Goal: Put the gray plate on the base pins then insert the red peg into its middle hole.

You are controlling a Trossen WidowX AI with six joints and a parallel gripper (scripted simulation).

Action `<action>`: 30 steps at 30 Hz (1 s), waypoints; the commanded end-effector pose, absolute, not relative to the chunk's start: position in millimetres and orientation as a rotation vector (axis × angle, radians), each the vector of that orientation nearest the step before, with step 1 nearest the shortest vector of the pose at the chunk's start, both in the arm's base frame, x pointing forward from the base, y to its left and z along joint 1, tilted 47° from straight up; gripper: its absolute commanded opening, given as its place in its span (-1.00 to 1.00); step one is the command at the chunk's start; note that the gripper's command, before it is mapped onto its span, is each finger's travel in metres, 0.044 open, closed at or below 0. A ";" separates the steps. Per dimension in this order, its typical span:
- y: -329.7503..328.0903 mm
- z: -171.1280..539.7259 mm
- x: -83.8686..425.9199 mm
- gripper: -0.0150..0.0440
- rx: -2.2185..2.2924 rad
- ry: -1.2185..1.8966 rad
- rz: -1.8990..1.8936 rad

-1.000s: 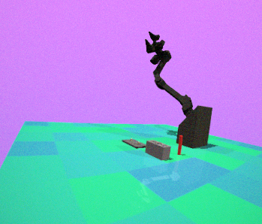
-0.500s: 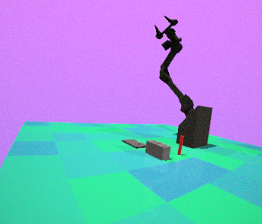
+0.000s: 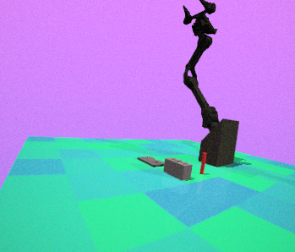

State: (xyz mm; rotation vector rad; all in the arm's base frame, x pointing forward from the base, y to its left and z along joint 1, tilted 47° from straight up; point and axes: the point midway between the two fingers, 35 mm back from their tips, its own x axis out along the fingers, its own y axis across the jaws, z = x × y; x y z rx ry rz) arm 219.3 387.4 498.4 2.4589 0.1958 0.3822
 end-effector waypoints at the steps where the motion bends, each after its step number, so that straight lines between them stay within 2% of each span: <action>1: 396.5 456.4 256.9 1.00 2.301 0.176 0.283; 14: 369.8 291.9 374.0 1.00 1.796 0.189 -0.161; 23: 285.8 165.0 427.5 1.00 1.441 0.252 -0.573; 30: 200.2 84.3 434.0 1.00 1.188 0.328 -0.906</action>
